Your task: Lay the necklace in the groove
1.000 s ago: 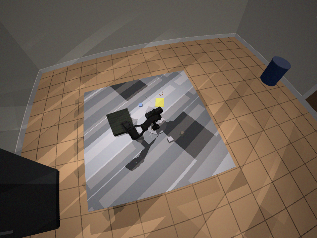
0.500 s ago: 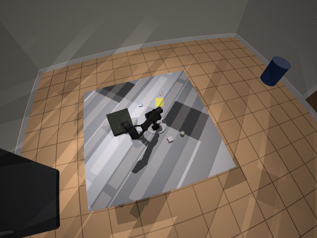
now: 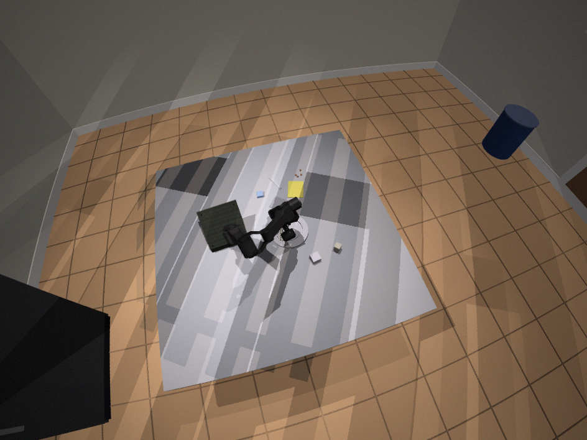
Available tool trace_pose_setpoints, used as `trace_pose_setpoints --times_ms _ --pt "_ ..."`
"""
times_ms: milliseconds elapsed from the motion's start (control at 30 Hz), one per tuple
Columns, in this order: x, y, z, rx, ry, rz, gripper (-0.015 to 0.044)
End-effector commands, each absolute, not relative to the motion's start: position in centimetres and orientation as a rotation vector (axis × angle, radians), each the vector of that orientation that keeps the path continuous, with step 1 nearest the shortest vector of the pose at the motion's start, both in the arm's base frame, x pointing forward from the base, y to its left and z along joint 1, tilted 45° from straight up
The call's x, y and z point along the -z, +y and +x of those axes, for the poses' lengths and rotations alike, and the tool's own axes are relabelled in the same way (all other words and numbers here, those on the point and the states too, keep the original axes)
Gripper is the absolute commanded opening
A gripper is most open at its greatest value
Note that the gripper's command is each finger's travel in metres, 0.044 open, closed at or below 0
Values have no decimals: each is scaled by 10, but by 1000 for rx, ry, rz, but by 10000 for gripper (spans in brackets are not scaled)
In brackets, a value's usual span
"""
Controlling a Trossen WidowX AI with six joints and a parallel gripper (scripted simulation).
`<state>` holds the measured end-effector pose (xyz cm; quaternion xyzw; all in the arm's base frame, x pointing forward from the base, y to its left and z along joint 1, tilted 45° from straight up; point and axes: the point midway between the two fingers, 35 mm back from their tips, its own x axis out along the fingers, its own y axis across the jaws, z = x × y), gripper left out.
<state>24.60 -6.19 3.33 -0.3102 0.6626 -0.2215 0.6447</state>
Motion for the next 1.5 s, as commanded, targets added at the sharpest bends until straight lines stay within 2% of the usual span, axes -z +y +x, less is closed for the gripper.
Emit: trace_pose_setpoints --times_ms 0,1233,1467 --pt "-33 -62 246 503 1507 -706 440" --pt "-33 -62 246 503 1507 -706 440" --pt "-37 -47 259 820 1327 -346 256"
